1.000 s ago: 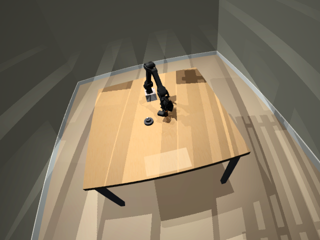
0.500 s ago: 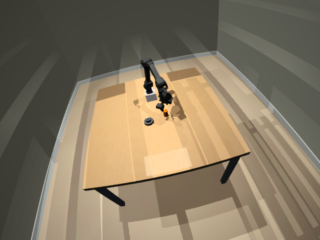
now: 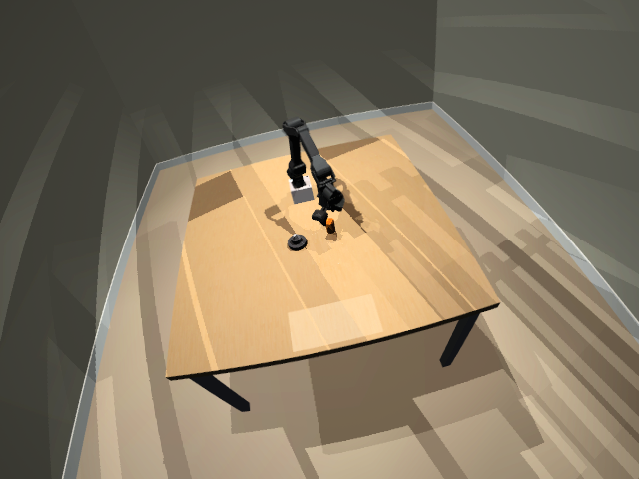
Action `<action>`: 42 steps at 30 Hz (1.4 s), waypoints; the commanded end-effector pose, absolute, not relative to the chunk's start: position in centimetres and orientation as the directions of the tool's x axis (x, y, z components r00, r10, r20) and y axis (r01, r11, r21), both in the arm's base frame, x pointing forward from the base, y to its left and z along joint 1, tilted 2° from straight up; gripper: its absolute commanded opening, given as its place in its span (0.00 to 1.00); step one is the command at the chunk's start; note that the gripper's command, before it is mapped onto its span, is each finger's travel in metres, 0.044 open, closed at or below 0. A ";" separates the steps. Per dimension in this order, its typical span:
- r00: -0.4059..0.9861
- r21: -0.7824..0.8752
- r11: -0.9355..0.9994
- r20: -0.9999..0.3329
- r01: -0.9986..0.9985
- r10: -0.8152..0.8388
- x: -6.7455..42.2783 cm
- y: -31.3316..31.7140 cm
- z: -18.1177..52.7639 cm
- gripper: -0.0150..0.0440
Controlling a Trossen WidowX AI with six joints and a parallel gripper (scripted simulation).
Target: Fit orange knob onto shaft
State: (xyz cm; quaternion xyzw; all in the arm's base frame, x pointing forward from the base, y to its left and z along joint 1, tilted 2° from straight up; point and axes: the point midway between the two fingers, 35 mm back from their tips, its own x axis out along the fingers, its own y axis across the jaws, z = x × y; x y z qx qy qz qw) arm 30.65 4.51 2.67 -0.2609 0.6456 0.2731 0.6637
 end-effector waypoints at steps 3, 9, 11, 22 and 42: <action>0.011 0.012 0.712 -1.000 -0.702 0.028 30.6 4.6 1.7 1.00; 0.011 0.012 0.712 -1.000 -0.702 0.028 30.7 4.6 0.7 1.00; 0.011 0.012 0.712 -1.000 -0.702 0.028 30.7 4.6 0.4 1.00; 0.011 0.012 0.712 -1.000 -0.702 0.028 30.7 4.7 -1.4 1.00; 0.011 0.013 0.712 -1.000 -0.702 0.028 30.5 4.7 -4.2 0.96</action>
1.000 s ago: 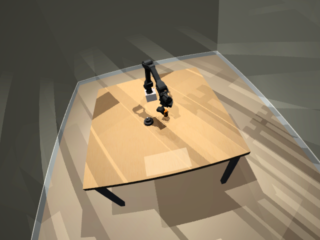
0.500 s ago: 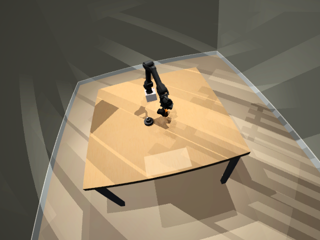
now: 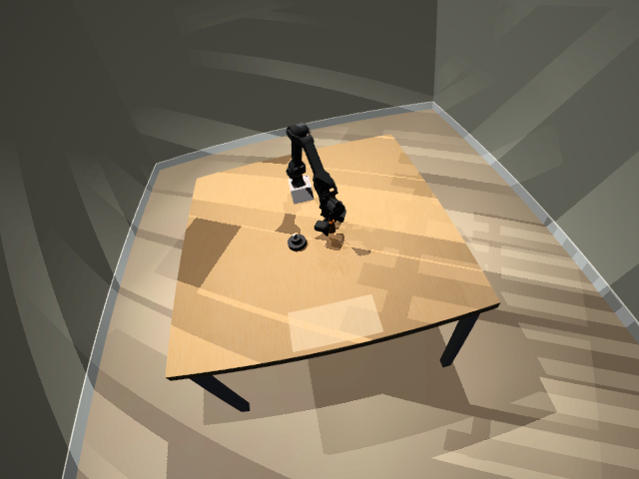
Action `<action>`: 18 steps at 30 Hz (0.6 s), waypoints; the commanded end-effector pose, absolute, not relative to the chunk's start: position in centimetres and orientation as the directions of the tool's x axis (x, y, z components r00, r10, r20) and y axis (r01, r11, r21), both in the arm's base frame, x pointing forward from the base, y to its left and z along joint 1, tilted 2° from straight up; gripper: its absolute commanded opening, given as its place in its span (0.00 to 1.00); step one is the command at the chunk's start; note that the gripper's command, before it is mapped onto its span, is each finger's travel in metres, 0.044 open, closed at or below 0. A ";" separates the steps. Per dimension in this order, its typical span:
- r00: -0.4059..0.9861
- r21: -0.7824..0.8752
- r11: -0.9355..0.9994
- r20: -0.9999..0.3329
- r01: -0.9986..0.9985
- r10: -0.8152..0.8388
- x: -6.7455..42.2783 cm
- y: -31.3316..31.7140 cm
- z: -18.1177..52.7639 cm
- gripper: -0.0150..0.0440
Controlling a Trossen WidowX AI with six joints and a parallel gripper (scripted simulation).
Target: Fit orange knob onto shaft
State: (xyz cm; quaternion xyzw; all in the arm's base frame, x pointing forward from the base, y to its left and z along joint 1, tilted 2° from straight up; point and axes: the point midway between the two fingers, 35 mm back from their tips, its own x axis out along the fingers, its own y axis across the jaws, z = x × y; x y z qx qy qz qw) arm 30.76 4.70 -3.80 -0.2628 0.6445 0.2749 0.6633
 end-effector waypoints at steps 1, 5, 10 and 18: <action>0.011 0.013 0.712 -1.000 -0.702 0.028 30.5 4.7 -4.2 0.91; 0.011 0.013 0.712 -1.000 -0.702 0.028 30.5 4.7 -4.2 0.73; 0.011 0.013 0.712 -1.000 -0.702 0.028 30.5 4.7 -4.2 0.54; 0.024 0.004 0.720 -0.999 -0.694 0.029 30.7 4.8 -4.0 0.32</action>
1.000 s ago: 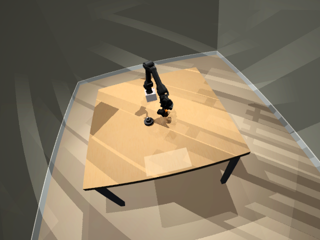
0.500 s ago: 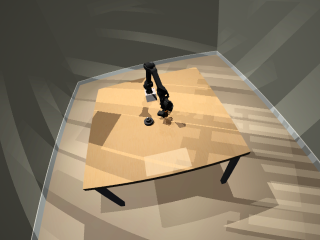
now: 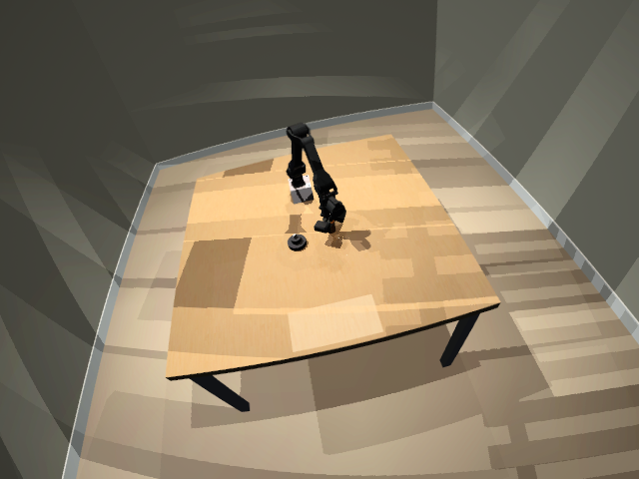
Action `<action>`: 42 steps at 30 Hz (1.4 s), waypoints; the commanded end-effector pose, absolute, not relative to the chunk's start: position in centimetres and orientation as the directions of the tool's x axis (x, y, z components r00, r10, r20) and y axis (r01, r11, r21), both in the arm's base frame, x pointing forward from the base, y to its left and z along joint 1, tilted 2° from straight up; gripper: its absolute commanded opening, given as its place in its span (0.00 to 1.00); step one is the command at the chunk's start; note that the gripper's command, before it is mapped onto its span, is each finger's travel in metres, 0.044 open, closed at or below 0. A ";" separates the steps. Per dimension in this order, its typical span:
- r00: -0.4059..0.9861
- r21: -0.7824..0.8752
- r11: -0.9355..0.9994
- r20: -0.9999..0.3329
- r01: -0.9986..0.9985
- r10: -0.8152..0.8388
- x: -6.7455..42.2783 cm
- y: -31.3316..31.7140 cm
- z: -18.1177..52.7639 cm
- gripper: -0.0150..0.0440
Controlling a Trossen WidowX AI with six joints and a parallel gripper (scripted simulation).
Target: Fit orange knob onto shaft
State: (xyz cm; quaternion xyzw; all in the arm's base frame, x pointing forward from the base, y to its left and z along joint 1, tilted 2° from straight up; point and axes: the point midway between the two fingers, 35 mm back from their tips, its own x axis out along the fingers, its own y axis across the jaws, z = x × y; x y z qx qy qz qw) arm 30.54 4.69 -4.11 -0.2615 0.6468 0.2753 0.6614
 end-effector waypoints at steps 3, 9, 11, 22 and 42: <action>0.051 -0.012 0.735 -0.998 -0.678 0.031 31.2 4.8 -3.6 0.25; 0.055 -0.014 0.737 -0.998 -0.675 0.031 31.6 4.8 -2.4 0.25; 0.053 -0.013 0.736 -0.998 -0.677 0.031 31.7 4.8 -1.8 0.25; 0.042 -0.007 0.729 -0.999 -0.684 0.030 32.1 4.8 1.4 0.25; 0.021 0.006 0.717 -0.999 -0.697 0.029 32.3 4.6 7.5 0.25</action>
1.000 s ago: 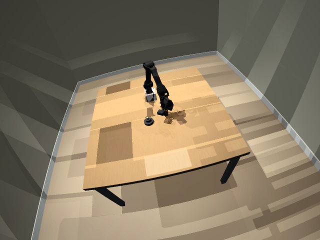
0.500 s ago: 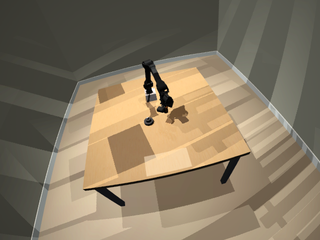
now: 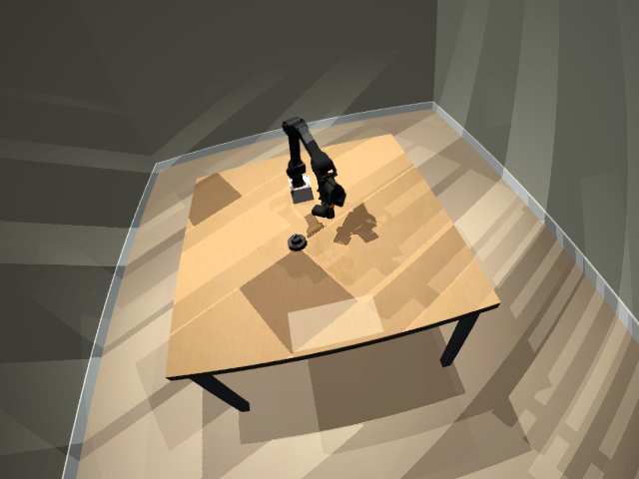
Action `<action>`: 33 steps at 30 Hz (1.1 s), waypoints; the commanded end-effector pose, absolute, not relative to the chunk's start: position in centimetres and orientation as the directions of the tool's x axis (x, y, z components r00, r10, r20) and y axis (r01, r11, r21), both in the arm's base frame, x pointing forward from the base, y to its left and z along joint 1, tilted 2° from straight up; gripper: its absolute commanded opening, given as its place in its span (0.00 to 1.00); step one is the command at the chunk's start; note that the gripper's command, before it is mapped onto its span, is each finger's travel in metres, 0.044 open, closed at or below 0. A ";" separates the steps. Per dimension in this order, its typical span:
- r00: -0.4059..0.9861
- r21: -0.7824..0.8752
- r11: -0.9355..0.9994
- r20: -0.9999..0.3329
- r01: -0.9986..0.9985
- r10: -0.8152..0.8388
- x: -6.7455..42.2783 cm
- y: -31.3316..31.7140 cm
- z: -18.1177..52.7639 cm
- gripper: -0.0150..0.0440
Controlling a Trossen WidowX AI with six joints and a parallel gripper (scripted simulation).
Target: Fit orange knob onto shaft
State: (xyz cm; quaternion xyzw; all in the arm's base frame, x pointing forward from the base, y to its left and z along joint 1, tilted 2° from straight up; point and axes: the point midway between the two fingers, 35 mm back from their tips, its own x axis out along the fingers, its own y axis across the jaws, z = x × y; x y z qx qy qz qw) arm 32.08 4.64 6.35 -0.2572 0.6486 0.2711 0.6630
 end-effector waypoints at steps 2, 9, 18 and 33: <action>0.019 0.007 0.716 -0.999 -0.698 0.029 32.2 4.6 8.2 0.25; 0.013 0.011 0.712 -1.000 -0.702 0.028 32.0 4.5 9.9 0.25; 0.013 0.009 0.712 -1.000 -0.702 0.026 32.4 2.5 9.2 0.25; 0.013 0.006 0.713 -1.000 -0.702 0.022 32.8 -2.1 7.7 0.25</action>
